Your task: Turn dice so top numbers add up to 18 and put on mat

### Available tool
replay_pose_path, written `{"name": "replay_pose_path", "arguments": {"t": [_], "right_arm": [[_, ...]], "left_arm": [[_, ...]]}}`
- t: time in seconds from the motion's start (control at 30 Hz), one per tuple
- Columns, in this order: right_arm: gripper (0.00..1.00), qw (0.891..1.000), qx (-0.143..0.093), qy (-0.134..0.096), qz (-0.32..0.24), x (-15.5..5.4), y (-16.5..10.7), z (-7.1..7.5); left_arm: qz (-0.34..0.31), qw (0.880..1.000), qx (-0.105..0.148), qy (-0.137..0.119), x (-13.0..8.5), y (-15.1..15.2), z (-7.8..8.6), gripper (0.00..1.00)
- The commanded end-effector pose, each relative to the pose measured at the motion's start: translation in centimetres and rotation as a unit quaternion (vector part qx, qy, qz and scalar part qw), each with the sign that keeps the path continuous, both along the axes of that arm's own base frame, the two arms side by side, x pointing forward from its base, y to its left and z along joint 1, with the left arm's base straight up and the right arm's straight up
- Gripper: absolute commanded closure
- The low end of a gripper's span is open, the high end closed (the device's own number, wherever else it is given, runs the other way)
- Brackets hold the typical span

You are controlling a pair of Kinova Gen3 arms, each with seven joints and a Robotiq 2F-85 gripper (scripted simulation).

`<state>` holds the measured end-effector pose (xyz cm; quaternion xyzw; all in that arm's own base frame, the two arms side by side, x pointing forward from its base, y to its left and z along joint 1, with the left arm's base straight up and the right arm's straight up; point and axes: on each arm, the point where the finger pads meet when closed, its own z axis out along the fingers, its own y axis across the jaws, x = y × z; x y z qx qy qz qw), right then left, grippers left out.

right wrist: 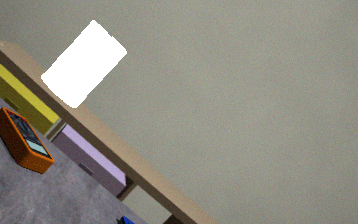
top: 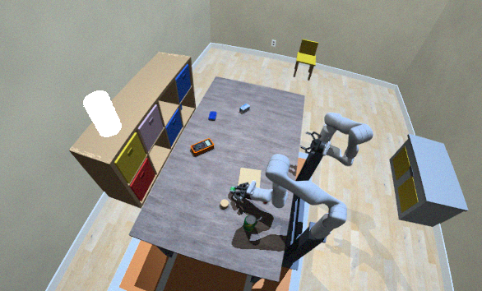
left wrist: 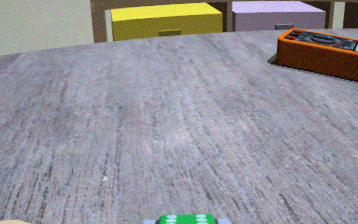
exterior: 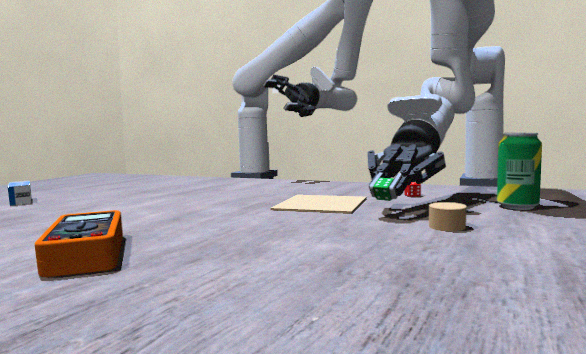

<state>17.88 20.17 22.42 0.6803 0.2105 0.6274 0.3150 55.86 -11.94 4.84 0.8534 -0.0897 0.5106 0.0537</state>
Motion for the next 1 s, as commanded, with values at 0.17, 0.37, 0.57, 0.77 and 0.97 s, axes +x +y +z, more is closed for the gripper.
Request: {"name": "replay_pose_path", "arguments": {"t": [0.17, 0.37, 0.57, 0.77, 0.97], "right_arm": [[0.002, 1.000, 0.000, 0.000, 0.000, 0.00, 0.00, 0.05], [0.002, 1.000, 0.000, 0.000, 0.000, 0.00, 0.00, 0.05], [0.002, 1.000, 0.000, 0.000, 0.000, 0.00, 0.00, 0.05], [0.002, 1.000, 0.000, 0.000, 0.000, 0.00, 0.00, 0.05], [0.002, 1.000, 0.000, 0.000, 0.000, 0.00, 0.00, 0.05]], "left_arm": [[0.000, 1.000, 0.000, -0.002, 0.11, -0.02, -1.53, 0.715], [0.000, 1.000, 0.000, -0.002, 0.10, -0.02, -1.62, 0.715], [0.000, 1.000, 0.000, -0.002, 0.10, -0.02, -1.62, 0.715], [0.000, 1.000, 0.000, -0.002, 0.10, -0.02, -1.62, 0.715], [0.000, 1.000, 0.000, -0.002, 0.10, -0.02, -1.63, 0.715]]}}
